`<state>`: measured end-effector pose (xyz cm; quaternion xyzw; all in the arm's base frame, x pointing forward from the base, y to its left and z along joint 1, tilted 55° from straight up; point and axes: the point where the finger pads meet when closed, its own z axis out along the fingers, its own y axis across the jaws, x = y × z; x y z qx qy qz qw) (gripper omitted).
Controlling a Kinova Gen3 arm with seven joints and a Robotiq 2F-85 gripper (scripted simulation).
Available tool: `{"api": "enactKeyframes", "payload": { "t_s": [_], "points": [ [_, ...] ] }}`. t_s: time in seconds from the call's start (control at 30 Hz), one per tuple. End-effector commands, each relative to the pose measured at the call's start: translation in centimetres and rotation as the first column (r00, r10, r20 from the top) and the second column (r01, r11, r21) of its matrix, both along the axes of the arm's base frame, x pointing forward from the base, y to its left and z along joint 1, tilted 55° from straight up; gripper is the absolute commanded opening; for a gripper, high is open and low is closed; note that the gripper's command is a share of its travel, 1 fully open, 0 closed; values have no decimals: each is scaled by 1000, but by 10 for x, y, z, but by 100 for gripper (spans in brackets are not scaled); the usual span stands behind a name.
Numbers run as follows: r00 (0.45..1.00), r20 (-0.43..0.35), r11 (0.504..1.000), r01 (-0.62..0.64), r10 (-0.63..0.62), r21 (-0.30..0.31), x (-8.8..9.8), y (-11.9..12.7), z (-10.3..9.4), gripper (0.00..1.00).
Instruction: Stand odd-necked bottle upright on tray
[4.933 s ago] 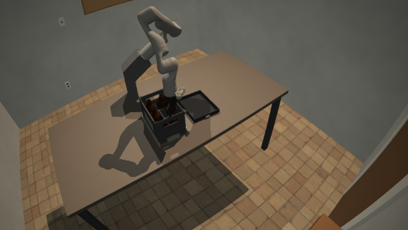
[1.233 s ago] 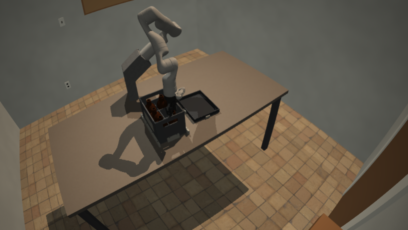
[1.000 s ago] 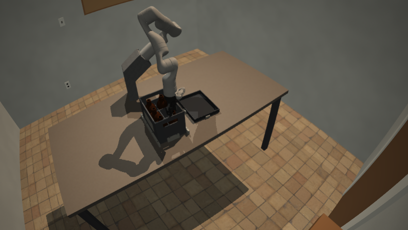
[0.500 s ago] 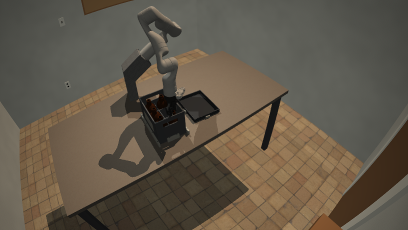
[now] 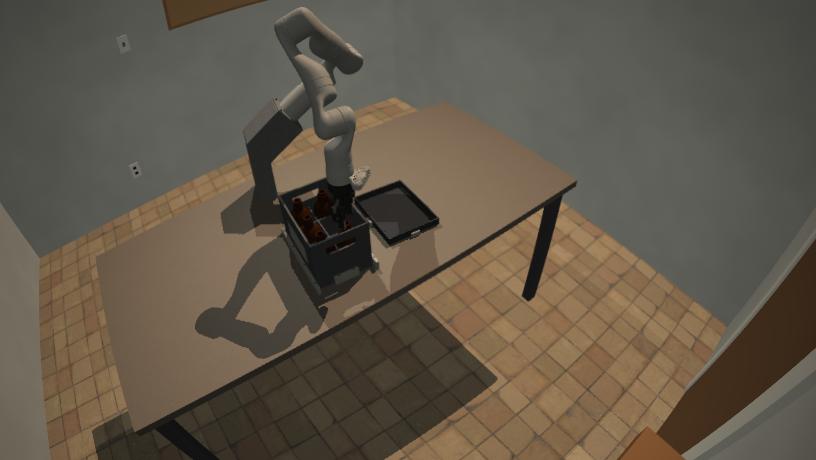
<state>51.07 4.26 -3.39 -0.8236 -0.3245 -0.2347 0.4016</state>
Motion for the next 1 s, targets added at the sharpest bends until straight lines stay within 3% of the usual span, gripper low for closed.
{"api": "enactKeyframes", "payload": {
  "t_s": [0.0, 0.5, 0.93, 0.97],
  "points": [
    [1000, 5, 1000, 12, -12, -6, 2, -11, 4, 64],
    [1000, 5, 1000, 12, -12, -6, -4, -46, 29, 64],
    [1000, 5, 1000, 12, -12, -6, -5, -52, 33, 64],
    [1000, 5, 1000, 12, -12, -6, -5, -52, 33, 0]
  ]
}}
